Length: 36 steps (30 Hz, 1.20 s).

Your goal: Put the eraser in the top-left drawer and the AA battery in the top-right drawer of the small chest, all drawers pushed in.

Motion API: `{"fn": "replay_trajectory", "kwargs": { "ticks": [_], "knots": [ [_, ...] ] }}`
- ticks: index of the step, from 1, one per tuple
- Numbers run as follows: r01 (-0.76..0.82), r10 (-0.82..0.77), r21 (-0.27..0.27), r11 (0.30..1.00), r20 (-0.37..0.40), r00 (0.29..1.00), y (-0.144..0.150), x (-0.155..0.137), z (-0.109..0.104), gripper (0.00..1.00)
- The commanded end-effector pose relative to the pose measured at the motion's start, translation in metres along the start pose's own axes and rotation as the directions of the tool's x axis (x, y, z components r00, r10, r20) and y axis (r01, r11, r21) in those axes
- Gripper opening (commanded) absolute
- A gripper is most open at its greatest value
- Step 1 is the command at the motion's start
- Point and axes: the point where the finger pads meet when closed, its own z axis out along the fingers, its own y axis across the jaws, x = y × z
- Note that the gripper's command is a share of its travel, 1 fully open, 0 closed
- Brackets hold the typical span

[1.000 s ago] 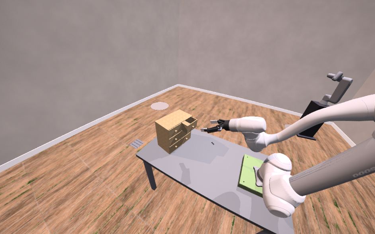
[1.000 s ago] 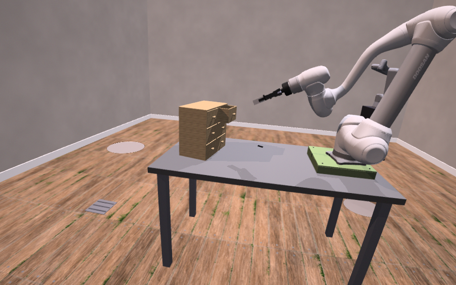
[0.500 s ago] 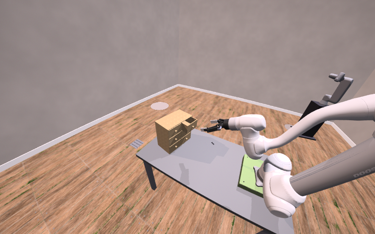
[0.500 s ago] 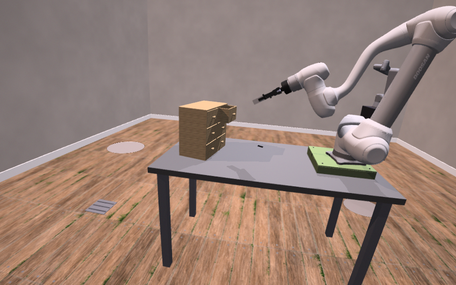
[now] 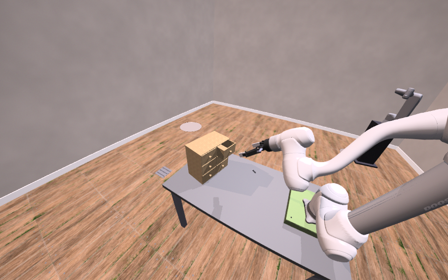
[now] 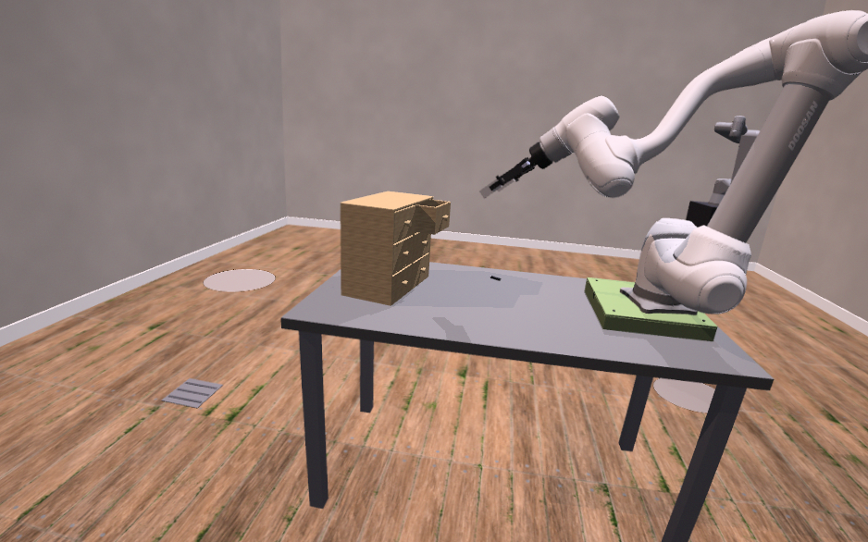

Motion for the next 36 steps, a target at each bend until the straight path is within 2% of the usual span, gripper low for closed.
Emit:
{"fn": "replay_trajectory", "kwargs": {
  "ticks": [1,7,9,12,19,24,36],
  "knots": [
    [0.014,-0.033,0.073,0.997,0.265,0.964,0.004,0.008,-0.002,1.00],
    [0.015,-0.045,0.072,0.997,0.439,0.897,0.005,0.013,-0.006,1.00],
    [0.015,-0.045,0.072,0.997,0.439,0.897,0.005,0.013,-0.006,1.00],
    [0.014,-0.054,0.079,0.997,0.530,0.846,0.005,0.015,-0.008,1.00],
    [0.014,-0.062,0.079,0.997,0.656,0.752,0.005,0.019,-0.011,1.00],
    [0.014,-0.066,0.079,0.997,0.712,0.699,0.005,0.021,-0.013,1.00],
    [0.014,-0.069,0.079,0.997,0.761,0.645,0.005,0.022,-0.014,1.00]
  ]
}}
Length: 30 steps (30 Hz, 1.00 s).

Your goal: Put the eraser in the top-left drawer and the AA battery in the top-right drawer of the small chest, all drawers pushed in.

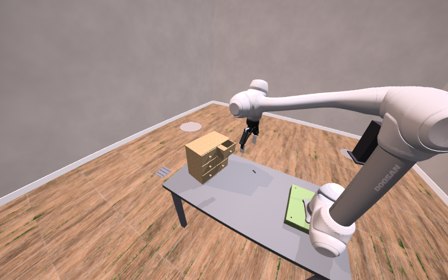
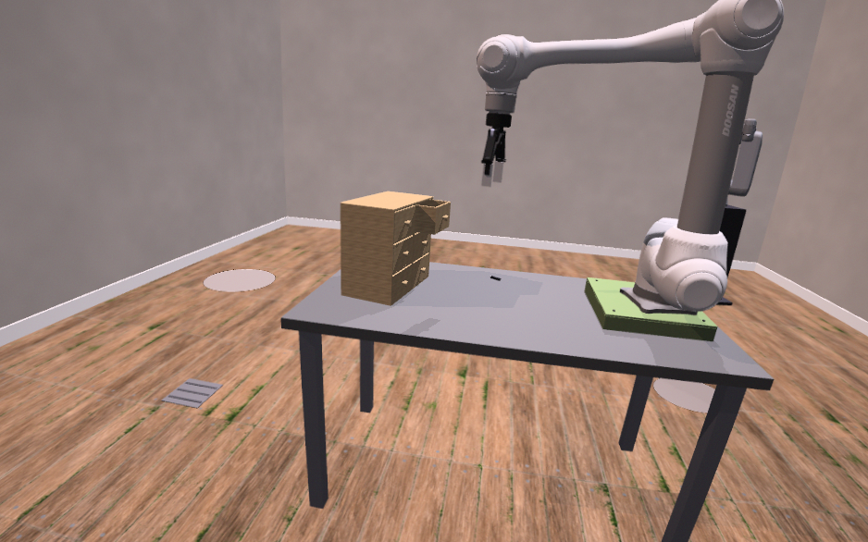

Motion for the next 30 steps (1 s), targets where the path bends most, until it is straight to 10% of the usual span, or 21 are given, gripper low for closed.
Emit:
{"fn": "replay_trajectory", "kwargs": {
  "ticks": [1,24,30],
  "knots": [
    [0.000,0.000,0.000,1.000,0.008,1.000,0.000,0.000,0.000,1.00],
    [0.000,0.000,0.000,1.000,0.012,1.000,0.002,-0.007,0.000,1.00],
    [0.000,0.000,0.000,1.000,0.012,1.000,0.025,-0.086,0.008,1.00]
  ]
}}
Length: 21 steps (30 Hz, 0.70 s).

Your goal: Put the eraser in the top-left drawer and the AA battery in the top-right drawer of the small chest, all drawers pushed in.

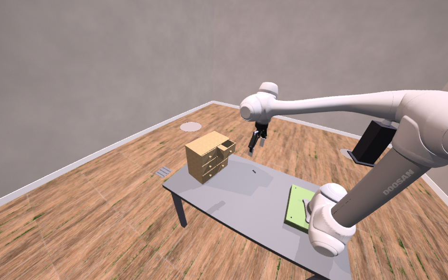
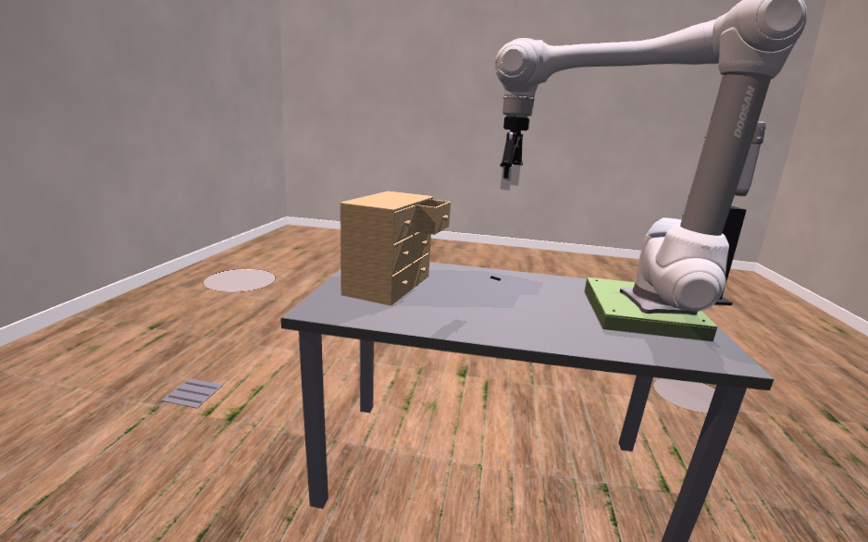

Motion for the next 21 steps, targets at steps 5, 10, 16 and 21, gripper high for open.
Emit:
{"fn": "replay_trajectory", "kwargs": {
  "ticks": [5,10,16,21],
  "knots": [
    [0.000,0.000,0.001,1.000,-0.002,1.000,0.0111,-0.0387,0.0042,1.00],
    [0.000,0.000,0.001,1.000,-0.006,1.000,0.0111,-0.0384,0.0046,1.00],
    [0.000,0.000,0.001,1.000,-0.023,1.000,0.0111,-0.0370,0.0059,1.00],
    [0.000,0.000,0.001,1.000,-0.057,0.998,0.0111,-0.0341,0.0087,1.00]
  ]
}}
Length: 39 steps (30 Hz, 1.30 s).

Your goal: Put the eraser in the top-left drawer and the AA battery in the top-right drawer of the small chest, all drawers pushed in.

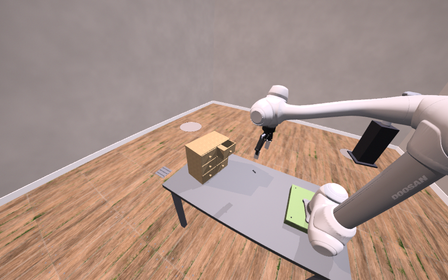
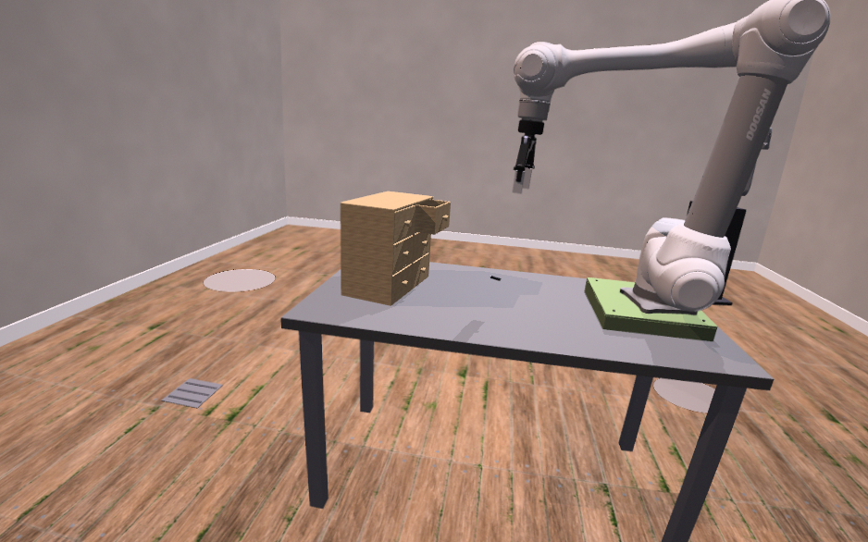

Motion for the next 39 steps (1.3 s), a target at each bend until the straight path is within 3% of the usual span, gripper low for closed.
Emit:
{"fn": "replay_trajectory", "kwargs": {
  "ticks": [1,8,22,24,39],
  "knots": [
    [0.000,0.000,0.000,1.000,-0.023,1.000,0.000,0.002,0.002,1.00],
    [0.000,0.000,0.000,1.000,-0.084,0.996,0.000,0.007,0.007,1.00],
    [0.000,0.000,0.000,1.000,-0.360,0.933,0.000,0.029,0.031,1.00],
    [0.000,0.000,0.000,1.000,-0.360,0.933,0.000,0.029,0.031,1.00],
    [-0.001,0.000,0.000,1.000,-0.705,0.710,0.000,0.063,0.067,1.00]
  ]
}}
